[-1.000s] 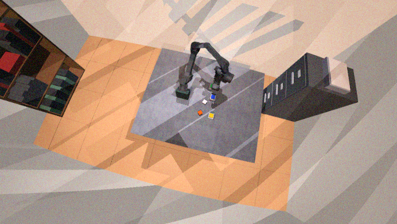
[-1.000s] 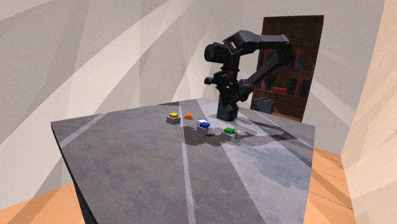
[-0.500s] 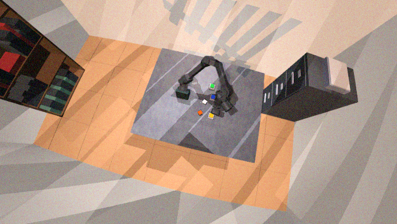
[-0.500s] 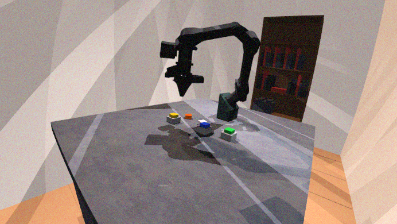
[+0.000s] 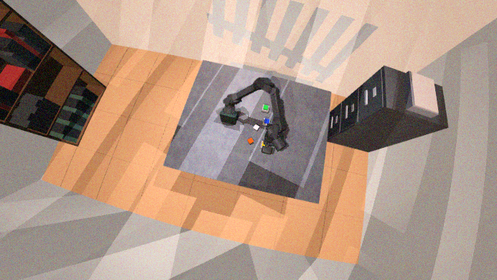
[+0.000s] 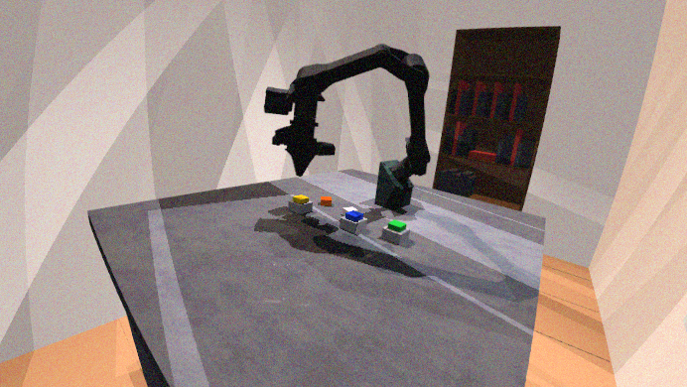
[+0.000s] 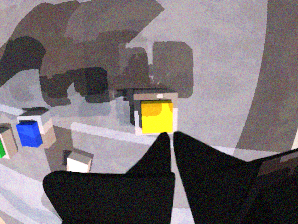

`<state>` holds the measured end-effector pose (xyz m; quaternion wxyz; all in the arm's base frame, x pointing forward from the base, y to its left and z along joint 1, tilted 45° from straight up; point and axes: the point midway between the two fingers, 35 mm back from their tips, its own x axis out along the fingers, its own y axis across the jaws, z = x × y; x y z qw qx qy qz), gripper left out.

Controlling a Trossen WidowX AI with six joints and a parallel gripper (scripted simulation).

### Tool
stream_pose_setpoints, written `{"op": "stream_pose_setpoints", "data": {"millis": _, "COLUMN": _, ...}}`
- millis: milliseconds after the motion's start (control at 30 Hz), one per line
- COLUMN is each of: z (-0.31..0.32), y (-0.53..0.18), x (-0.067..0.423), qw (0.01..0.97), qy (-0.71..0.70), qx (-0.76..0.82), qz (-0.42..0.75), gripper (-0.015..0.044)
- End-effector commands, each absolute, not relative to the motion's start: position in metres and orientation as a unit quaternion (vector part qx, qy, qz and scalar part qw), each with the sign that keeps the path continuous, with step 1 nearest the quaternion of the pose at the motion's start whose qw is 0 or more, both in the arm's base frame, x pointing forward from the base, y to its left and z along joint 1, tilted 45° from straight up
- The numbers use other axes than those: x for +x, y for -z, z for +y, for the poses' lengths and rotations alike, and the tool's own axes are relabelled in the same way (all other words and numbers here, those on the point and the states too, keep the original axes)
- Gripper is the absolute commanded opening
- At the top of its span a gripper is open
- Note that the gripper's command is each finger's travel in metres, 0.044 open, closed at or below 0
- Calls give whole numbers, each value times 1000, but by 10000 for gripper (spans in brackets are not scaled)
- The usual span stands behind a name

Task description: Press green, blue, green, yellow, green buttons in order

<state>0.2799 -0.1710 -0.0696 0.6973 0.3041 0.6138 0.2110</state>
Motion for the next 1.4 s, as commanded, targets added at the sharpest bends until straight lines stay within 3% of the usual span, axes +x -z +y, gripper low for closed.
{"op": "stream_pose_setpoints", "data": {"millis": 0, "z": -145, "y": 92, "x": 279, "qw": 686, "qy": -219, "qx": 312, "qz": 619, "gripper": 20}}
{"op": "stream_pose_setpoints", "data": {"millis": 1367, "z": -122, "y": 115, "x": 284, "qw": 686, "qy": -219, "qx": 312, "qz": 619, "gripper": 20}}
